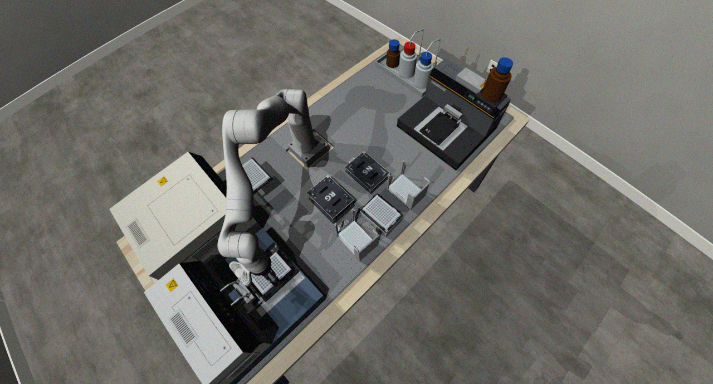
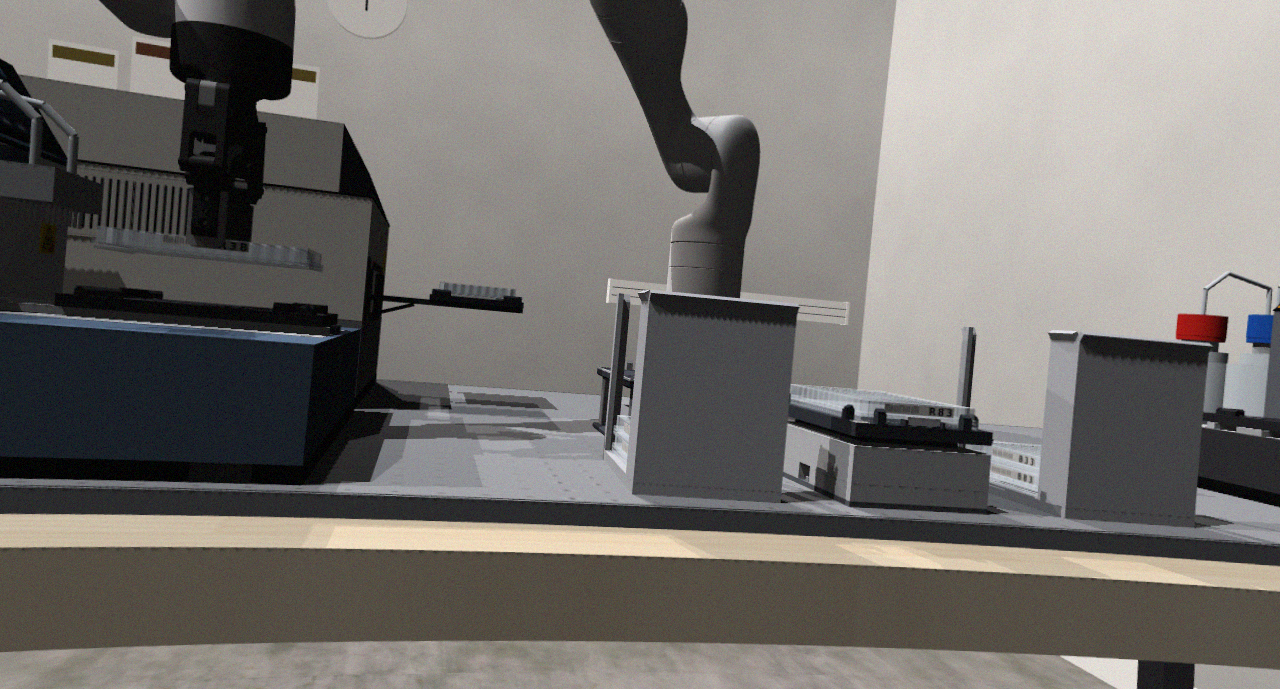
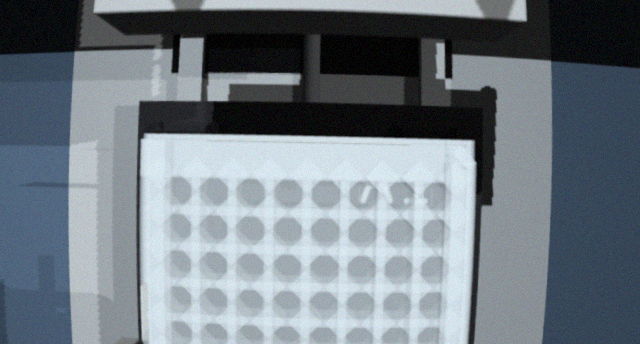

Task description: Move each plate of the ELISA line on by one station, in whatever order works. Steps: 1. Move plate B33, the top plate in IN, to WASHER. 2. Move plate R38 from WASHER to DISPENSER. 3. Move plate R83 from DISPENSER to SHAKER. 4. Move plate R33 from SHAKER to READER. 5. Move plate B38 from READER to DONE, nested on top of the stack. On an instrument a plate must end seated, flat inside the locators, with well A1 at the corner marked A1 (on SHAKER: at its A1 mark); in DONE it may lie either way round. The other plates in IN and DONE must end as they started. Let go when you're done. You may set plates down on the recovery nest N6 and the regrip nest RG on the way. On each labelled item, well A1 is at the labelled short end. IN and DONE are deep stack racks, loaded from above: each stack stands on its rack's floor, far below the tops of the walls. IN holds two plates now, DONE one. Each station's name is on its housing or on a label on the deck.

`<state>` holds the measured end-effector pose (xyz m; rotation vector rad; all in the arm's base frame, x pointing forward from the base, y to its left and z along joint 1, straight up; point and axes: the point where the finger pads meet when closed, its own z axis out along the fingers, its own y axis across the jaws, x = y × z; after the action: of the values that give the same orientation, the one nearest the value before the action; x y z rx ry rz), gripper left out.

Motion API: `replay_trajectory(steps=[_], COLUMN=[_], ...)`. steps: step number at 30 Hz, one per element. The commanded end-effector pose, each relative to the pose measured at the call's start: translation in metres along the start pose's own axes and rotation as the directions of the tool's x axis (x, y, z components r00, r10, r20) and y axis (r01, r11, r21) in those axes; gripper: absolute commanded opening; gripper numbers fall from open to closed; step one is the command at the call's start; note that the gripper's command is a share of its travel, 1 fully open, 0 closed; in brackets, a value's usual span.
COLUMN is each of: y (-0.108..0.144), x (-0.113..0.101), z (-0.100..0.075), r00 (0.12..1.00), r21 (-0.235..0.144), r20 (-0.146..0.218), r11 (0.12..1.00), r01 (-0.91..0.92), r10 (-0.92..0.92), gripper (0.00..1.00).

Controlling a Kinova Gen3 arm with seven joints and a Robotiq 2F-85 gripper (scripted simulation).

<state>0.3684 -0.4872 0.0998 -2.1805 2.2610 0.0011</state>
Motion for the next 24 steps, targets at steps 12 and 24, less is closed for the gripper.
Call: replay_trajectory(steps=[12, 24], y=[0.0, 0.0], x=[0.001, 0.001], z=[-0.018, -0.034], r00=[1.0, 1.0], r21=[0.002, 0.002], r20=[-0.002, -0.002], r11=[1.0, 1.0], r01=[0.0, 0.0], r10=[0.0, 0.0], gripper=[0.94, 0.94])
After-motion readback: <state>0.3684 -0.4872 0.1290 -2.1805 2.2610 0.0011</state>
